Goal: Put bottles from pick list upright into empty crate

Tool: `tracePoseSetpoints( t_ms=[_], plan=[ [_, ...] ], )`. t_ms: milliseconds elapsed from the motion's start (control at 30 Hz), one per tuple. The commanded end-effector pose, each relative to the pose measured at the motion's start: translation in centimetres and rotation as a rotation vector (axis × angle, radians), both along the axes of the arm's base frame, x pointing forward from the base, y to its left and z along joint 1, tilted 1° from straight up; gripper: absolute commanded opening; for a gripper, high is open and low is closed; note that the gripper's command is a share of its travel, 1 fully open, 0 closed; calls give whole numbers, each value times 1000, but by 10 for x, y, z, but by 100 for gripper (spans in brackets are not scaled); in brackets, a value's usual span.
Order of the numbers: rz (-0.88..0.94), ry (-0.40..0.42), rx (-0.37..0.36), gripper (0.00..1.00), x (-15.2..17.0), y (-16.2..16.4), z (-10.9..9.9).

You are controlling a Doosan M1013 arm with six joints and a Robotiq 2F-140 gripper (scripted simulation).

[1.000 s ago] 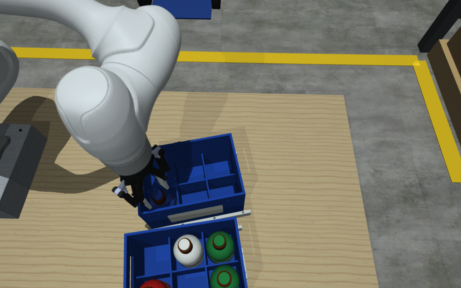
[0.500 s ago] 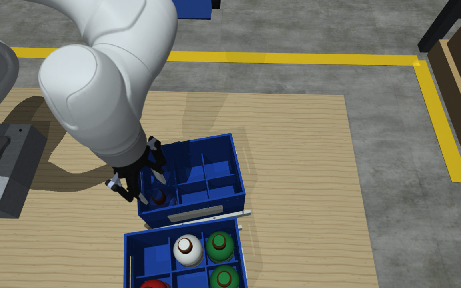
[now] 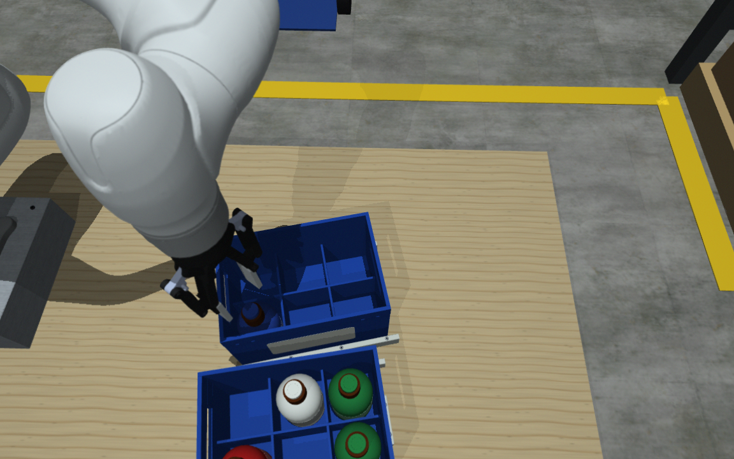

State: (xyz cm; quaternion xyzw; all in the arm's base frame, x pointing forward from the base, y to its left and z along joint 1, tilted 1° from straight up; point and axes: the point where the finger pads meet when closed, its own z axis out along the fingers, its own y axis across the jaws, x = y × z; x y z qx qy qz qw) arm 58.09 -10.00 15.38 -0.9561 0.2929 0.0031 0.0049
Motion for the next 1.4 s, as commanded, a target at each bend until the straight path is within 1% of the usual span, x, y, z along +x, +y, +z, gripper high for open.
tracePoseSetpoints(
  t_ms=[0,933,1133,1200,1367],
  plan=[
    [0,0,0,38,0,0,0],
    [0,0,0,38,0,0,0],
    [0,0,0,38,27,-13,0],
    [0,0,0,38,27,-13,0],
    [0,0,0,38,48,-27,0]
  ],
)
